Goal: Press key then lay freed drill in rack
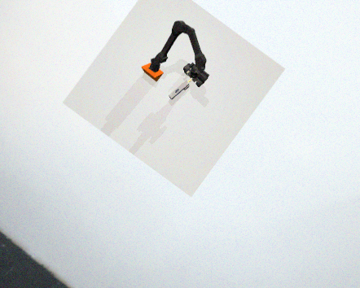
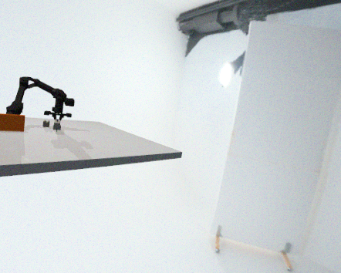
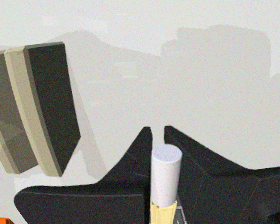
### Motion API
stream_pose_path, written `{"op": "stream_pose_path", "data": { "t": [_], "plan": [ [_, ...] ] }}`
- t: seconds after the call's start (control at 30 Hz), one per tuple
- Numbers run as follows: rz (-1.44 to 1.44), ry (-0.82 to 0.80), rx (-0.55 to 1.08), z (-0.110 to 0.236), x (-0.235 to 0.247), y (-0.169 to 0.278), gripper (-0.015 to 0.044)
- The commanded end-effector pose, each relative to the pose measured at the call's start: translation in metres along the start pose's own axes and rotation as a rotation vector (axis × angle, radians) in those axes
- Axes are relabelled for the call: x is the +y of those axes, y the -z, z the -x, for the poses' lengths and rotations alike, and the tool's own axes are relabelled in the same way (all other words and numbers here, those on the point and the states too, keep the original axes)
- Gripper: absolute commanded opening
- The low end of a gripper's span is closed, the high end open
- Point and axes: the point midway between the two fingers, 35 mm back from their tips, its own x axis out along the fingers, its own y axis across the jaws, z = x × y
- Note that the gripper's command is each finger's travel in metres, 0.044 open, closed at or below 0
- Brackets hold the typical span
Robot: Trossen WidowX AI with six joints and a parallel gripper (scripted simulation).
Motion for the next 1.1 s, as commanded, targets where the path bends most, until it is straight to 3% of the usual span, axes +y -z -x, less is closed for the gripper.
{"op": "stream_pose_path", "data": {
  "t": [0.0, 0.13, 0.7, 1.07],
  "plan": [
    [0.003, 0.008, -0.003, 0.003, -0.002, -0.011, 0.0000],
    [0.003, 0.008, -0.003, 0.003, -0.002, -0.017, 0.0000],
    [0.003, 0.008, -0.003, 0.000, -0.001, -0.005, 0.0440],
    [0.003, 0.008, -0.003, -0.001, -0.002, -0.002, 0.0440]
  ]
}}
